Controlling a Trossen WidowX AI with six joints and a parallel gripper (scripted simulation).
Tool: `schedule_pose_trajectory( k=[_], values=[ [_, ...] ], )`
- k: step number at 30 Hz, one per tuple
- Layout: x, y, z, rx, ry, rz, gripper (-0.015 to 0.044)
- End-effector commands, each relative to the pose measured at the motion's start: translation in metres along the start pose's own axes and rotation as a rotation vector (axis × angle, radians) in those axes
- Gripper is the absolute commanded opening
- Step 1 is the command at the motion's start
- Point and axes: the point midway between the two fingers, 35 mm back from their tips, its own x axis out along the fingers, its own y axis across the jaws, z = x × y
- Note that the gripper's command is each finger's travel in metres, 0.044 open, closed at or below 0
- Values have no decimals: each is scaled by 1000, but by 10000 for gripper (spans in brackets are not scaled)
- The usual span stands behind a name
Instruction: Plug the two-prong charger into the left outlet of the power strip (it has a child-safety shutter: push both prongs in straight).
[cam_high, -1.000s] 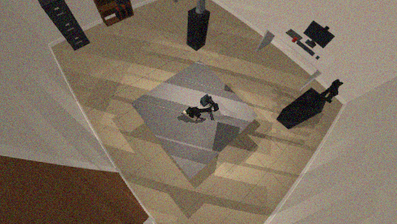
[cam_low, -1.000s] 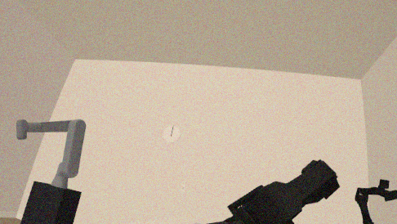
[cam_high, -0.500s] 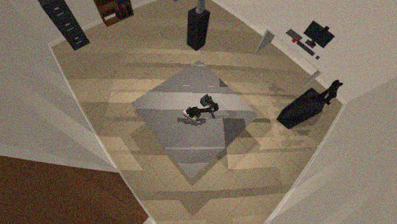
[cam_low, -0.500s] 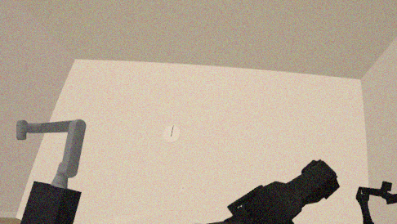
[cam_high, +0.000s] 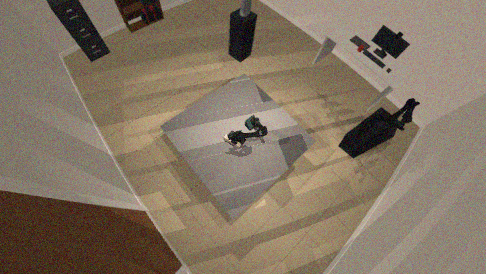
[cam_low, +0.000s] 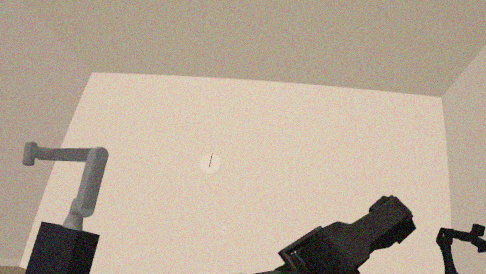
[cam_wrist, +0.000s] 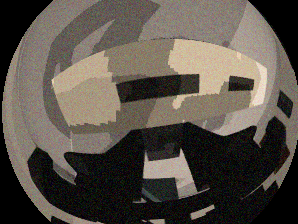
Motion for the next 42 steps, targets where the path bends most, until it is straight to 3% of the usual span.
schedule_pose_trajectory(
  k=[1, 8, 25, 42],
  values=[
    [0, 0, 0, 0, -2, 1, 0],
    [0, 0, 0, 0, -2, 1, 0],
    [0, 0, 0, 0, -2, 1, 440],
    [1, 0, -6, -6, -10, 1, 440]
  ],
)
